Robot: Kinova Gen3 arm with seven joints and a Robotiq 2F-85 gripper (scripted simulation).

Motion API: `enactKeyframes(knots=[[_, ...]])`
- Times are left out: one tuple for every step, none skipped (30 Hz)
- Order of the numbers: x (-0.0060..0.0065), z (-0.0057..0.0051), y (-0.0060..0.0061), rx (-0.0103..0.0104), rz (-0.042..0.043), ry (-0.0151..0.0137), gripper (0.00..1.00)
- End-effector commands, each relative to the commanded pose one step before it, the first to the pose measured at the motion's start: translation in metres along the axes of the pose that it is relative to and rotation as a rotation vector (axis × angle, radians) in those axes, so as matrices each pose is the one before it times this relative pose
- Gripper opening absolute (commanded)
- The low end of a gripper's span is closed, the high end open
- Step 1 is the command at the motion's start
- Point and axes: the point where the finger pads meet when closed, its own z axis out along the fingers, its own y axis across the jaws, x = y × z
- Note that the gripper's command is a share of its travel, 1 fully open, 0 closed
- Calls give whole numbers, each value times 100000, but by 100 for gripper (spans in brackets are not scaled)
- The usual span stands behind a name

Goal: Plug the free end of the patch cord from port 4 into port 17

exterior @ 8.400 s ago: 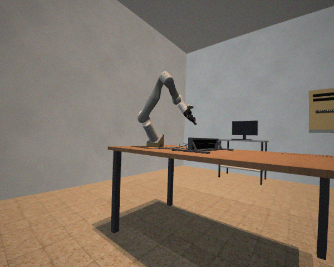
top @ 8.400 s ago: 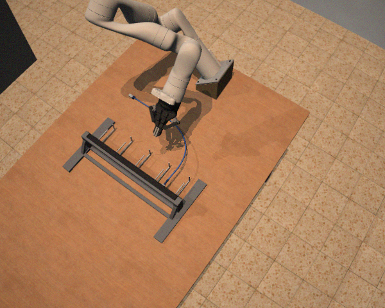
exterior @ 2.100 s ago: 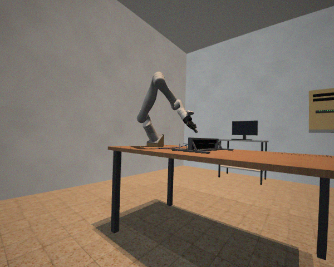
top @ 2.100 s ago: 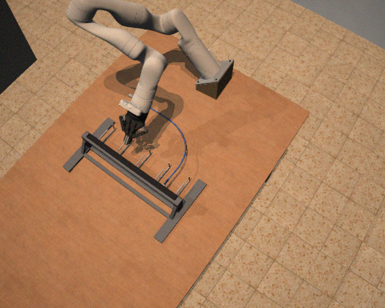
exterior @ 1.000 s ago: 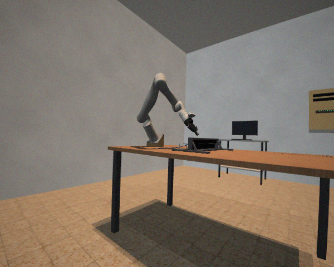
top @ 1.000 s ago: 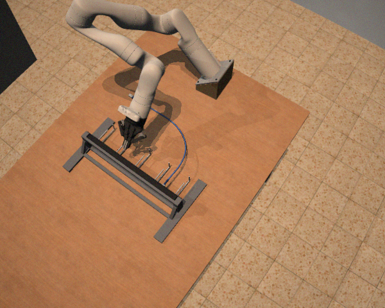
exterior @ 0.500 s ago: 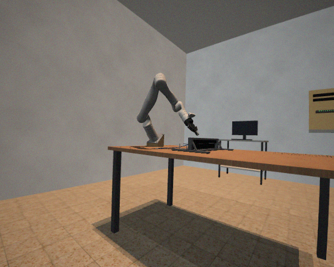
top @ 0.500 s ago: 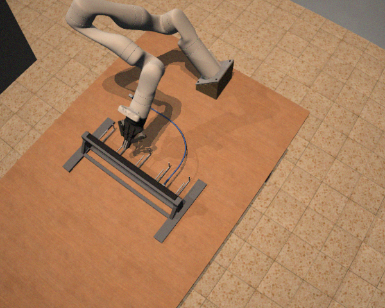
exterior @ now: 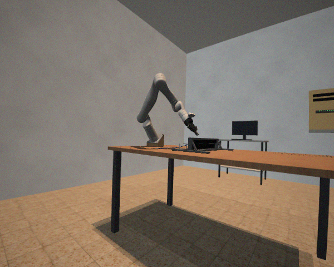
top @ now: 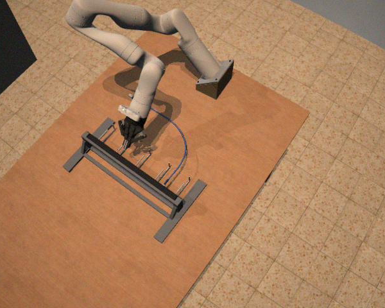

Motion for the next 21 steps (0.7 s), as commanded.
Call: enactKeyframes(knots=[[174,-461,-56,174,-10,432,0],[0,0,0,0,0,0,0],[0,0,0,0,0,0,0],[0,-239,0,0,0,0,0],[0,-288,0,0,0,0,0],[0,-336,0,0,-1,0,0],[0,-381,0,0,1,0,0],[0,-425,0,0,0,0,0],[0,-465,0,0,0,0,0],[0,-501,0,0,0,0,0],[0,-532,0,0,0,0,0],[0,-559,0,0,0,0,0],[0,-580,0,0,0,0,0],[0,-596,0,0,1,0,0],[0,-607,0,0,0,0,0],[0,-613,0,0,0,0,0],[0,-613,0,0,0,0,0],[0,-608,0,0,1,0,0],[0,0,0,0,0,0,0],[0,0,0,0,0,0,0],[0,-599,0,0,0,0,0]])
